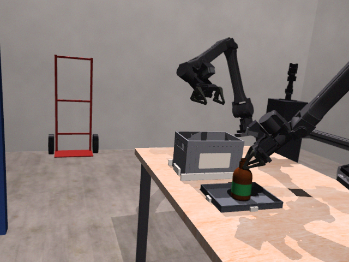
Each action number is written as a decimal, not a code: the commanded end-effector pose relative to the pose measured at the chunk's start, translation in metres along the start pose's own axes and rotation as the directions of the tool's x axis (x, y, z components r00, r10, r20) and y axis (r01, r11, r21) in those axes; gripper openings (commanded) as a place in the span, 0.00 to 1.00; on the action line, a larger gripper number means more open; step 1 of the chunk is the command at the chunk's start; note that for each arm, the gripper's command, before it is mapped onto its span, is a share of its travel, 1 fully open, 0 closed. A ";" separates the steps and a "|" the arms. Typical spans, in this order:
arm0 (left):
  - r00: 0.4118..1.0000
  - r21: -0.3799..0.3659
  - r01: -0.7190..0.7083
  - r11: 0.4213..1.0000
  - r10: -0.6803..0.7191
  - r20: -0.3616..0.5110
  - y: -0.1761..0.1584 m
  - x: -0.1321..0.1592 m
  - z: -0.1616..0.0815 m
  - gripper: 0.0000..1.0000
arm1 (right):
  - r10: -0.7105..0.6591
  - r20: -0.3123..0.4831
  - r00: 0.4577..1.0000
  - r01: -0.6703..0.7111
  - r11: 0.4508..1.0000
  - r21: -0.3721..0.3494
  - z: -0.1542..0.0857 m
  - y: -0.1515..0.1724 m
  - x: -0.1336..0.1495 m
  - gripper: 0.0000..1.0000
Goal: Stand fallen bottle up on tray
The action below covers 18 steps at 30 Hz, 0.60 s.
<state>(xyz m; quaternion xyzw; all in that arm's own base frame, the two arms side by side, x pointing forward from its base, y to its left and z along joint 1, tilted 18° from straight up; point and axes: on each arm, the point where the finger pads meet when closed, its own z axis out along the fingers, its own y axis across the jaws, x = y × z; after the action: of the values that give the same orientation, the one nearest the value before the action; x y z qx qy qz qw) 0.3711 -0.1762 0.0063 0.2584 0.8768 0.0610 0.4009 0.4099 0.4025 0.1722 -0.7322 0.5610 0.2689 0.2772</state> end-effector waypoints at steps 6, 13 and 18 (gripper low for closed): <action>1.000 -0.001 0.005 1.000 -0.005 0.019 0.001 -0.006 0.001 0.73 | -0.012 0.002 1.000 0.012 1.000 -0.001 0.002 -0.002 -0.001 1.00; 1.000 0.005 0.000 1.000 0.000 -0.001 0.001 0.007 -0.007 1.00 | -0.012 0.002 1.000 0.012 1.000 -0.001 0.002 -0.002 -0.001 1.00; 1.000 0.009 0.004 1.000 -0.003 -0.016 0.000 0.016 -0.012 1.00 | -0.012 0.002 1.000 0.012 1.000 -0.001 0.002 -0.002 -0.001 1.00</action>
<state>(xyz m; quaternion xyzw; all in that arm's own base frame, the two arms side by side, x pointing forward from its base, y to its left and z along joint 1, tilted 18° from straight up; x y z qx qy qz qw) 0.3612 -0.1701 0.0034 0.2600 0.8781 0.0610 0.3971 0.4099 0.4025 0.1722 -0.7322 0.5610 0.2689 0.2772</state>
